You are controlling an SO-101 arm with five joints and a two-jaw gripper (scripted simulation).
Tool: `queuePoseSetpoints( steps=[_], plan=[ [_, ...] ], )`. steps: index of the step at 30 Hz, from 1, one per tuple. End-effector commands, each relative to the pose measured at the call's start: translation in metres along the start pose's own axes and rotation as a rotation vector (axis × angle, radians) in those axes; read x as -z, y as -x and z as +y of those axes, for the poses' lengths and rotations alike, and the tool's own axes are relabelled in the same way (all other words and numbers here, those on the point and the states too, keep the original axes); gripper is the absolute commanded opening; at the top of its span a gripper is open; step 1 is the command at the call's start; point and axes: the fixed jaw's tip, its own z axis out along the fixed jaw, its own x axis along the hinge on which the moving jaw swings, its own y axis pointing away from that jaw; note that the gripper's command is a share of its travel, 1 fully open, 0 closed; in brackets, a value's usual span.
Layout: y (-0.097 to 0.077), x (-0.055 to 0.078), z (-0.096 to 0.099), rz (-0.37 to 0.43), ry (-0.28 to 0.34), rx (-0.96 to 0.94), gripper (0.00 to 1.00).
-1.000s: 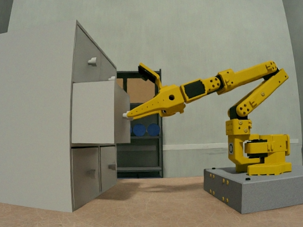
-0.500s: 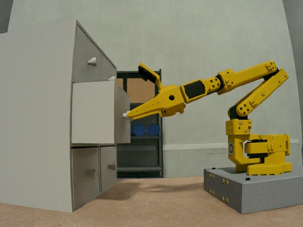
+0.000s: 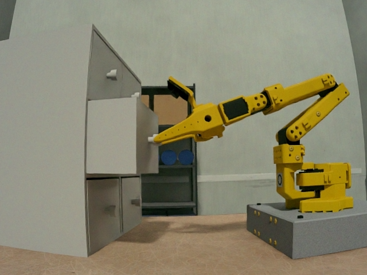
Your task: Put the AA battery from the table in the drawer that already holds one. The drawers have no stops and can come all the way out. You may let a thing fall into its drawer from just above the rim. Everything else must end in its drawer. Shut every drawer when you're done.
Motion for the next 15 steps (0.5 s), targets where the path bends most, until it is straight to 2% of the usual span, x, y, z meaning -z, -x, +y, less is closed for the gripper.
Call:
queuePoseSetpoints(
  steps=[1, 15],
  plan=[
    [-0.0034, 0.0002, -0.0016, 0.007, -0.006, -0.004, 0.11],
    [-0.0034, 0.0002, -0.0016, 0.007, -0.006, -0.004, 0.01]
  ],
)
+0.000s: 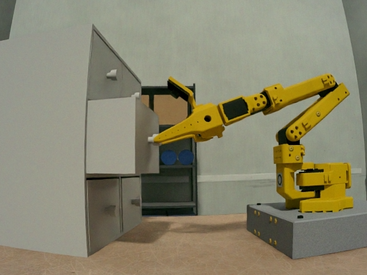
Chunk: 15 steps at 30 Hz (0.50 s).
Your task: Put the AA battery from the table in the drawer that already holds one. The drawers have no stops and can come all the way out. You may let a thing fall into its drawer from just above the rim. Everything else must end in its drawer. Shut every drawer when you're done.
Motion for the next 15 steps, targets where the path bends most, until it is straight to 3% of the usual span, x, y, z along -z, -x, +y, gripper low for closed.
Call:
queuePoseSetpoints(
  steps=[1, 15],
  plan=[
    [-0.0034, 0.0003, -0.0003, 0.007, -0.001, -0.002, 0.01],
    [-0.0034, 0.0003, -0.0003, 0.007, -0.001, -0.002, 0.0]
  ],
)
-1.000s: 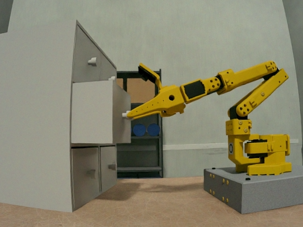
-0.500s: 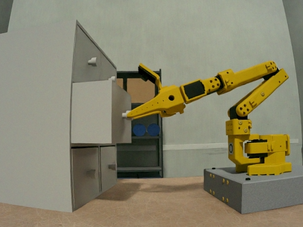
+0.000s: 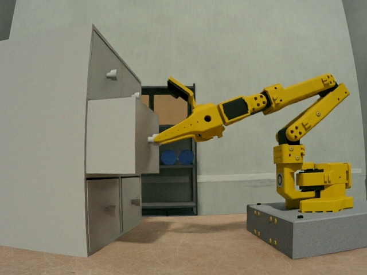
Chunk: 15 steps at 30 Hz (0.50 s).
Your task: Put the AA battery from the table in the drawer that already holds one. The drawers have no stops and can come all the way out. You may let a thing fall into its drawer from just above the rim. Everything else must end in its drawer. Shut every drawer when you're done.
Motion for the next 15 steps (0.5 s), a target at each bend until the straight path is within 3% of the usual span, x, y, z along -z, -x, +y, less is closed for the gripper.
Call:
queuePoseSetpoints(
  steps=[1, 15],
  plan=[
    [-0.003, 0.0, 0.0, 0.007, -0.001, -0.002, 0.0],
    [0.004, -0.01, -0.004, 0.006, -0.017, 0.0, 0.0]
  ],
)
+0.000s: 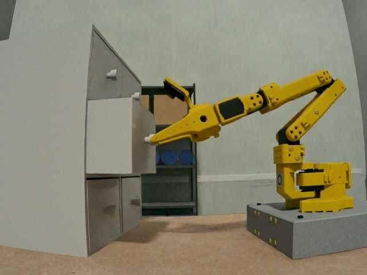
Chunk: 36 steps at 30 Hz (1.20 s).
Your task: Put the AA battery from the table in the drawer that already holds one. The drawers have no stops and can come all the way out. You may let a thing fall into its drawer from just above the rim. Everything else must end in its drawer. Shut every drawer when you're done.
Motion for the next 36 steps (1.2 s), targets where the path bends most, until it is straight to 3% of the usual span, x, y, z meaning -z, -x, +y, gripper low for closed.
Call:
queuePoseSetpoints(
  steps=[1, 36],
  plan=[
    [0.003, -0.006, -0.003, 0.002, -0.011, 0.003, 0.0],
    [0.015, -0.036, -0.008, 0.001, -0.027, -0.001, 0.0]
  ],
)
